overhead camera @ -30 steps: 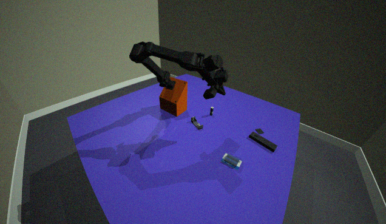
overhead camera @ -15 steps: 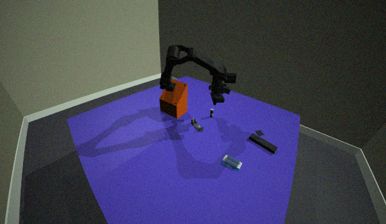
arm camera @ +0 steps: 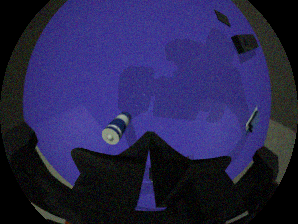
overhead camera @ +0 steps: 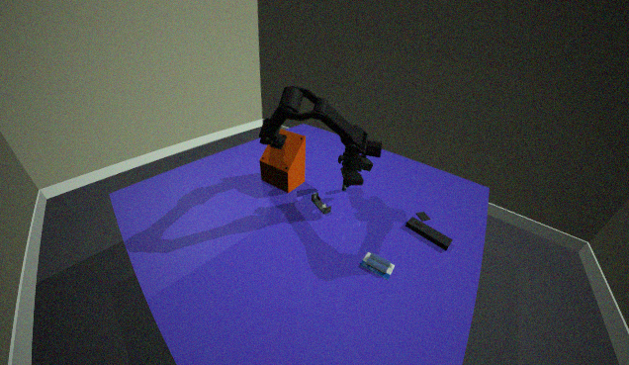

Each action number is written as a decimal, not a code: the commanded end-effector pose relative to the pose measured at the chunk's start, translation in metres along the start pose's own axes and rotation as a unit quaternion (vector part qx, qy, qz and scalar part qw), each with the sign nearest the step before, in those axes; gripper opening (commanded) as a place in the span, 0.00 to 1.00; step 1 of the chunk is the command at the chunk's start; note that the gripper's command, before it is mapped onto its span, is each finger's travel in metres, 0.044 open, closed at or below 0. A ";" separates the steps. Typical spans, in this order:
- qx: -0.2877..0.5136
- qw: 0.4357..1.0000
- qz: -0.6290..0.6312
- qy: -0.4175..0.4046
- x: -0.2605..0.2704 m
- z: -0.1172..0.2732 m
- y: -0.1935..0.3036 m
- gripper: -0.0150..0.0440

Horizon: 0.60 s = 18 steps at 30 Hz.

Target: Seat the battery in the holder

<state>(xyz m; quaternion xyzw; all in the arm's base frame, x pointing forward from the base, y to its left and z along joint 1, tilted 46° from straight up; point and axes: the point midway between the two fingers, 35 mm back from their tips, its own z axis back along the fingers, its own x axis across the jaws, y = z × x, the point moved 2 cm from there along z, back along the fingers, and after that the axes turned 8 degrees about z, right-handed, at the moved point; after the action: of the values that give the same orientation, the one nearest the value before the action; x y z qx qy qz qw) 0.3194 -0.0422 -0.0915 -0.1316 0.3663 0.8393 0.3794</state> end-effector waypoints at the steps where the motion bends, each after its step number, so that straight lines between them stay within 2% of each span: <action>1: 0.000 1.000 0.005 0.005 0.002 -0.006 -0.001 0.25; 18: -0.002 1.000 0.006 0.003 0.029 -0.006 -0.006 0.25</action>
<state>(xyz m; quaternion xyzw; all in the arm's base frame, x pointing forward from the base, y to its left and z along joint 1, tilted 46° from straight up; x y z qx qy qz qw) 0.3106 -0.0297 -0.1066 -0.1398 0.3642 0.8412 0.3744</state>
